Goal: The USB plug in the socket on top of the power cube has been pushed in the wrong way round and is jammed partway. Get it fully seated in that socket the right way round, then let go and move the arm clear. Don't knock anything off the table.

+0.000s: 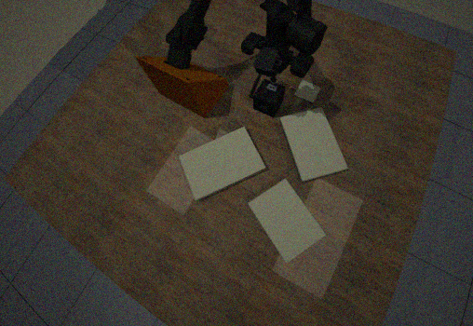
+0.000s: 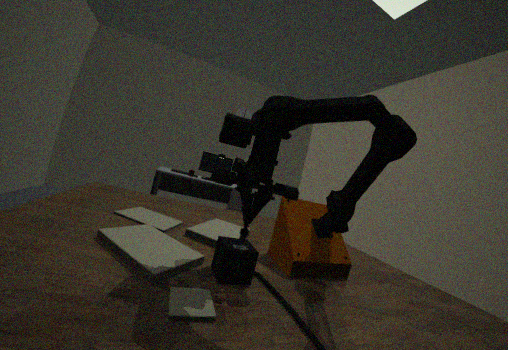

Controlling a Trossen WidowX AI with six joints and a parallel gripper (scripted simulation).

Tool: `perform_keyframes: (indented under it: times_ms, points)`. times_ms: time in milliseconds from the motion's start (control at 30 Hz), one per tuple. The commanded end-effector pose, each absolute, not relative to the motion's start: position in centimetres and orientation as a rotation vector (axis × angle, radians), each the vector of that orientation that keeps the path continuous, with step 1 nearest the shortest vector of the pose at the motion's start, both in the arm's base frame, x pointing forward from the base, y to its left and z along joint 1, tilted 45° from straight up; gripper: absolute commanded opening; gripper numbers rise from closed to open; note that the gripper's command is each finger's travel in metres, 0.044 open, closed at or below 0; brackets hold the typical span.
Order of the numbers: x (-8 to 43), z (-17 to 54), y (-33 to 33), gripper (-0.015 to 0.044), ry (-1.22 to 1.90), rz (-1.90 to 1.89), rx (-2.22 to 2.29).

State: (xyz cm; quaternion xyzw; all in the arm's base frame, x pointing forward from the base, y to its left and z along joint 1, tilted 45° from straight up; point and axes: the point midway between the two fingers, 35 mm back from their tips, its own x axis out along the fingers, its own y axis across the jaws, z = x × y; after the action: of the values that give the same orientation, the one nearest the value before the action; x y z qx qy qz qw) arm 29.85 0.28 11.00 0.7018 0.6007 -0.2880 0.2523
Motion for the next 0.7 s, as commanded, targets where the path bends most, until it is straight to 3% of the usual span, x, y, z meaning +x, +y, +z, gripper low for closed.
perform_keyframes:
  times_ms: [0, 667]
  points:
    - [29.84, 11.18, -0.04, 0.0000, 1.631, -0.784, 1.906]
    - [29.83, 11.14, 0.14, 0.0000, 1.645, -0.432, 1.638]
